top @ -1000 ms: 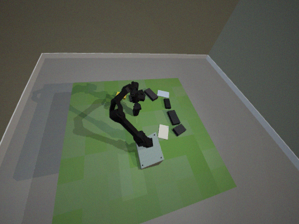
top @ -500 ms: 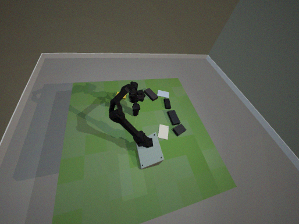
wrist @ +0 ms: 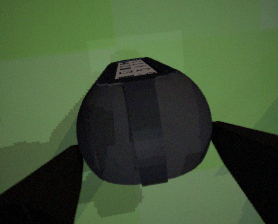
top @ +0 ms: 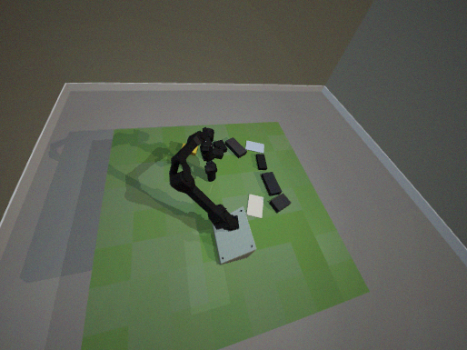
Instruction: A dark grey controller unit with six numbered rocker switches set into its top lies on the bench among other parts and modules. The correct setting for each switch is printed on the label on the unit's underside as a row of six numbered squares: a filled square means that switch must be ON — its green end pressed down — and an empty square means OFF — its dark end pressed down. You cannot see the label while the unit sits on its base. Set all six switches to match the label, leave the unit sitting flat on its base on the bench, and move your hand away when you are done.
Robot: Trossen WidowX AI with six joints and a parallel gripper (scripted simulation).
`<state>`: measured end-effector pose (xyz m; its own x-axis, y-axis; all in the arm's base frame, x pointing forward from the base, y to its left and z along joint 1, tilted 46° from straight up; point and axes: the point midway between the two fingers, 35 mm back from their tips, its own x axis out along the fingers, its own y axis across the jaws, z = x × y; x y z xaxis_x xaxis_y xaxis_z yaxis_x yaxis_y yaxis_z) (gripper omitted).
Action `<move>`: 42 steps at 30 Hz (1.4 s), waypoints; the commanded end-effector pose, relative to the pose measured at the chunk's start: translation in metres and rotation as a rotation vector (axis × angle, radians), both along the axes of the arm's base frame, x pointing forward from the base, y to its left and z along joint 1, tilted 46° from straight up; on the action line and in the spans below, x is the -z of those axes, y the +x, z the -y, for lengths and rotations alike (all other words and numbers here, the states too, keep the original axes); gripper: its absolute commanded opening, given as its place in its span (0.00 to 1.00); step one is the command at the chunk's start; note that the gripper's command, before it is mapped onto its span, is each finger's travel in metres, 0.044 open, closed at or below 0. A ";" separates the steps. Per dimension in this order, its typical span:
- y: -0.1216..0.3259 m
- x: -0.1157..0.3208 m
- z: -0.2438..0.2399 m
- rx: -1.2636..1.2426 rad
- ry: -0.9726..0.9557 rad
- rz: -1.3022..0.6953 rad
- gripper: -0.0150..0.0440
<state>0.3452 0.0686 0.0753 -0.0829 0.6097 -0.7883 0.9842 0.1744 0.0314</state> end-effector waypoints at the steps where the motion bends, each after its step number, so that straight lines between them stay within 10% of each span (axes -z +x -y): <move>1: -0.001 -0.003 -0.008 -0.005 0.024 -0.005 0.83; 42: -0.006 -0.019 -0.034 -0.008 0.121 -0.022 0.83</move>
<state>0.3411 0.0955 0.0938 -0.0934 0.6909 -0.7169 0.9847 0.1703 0.0358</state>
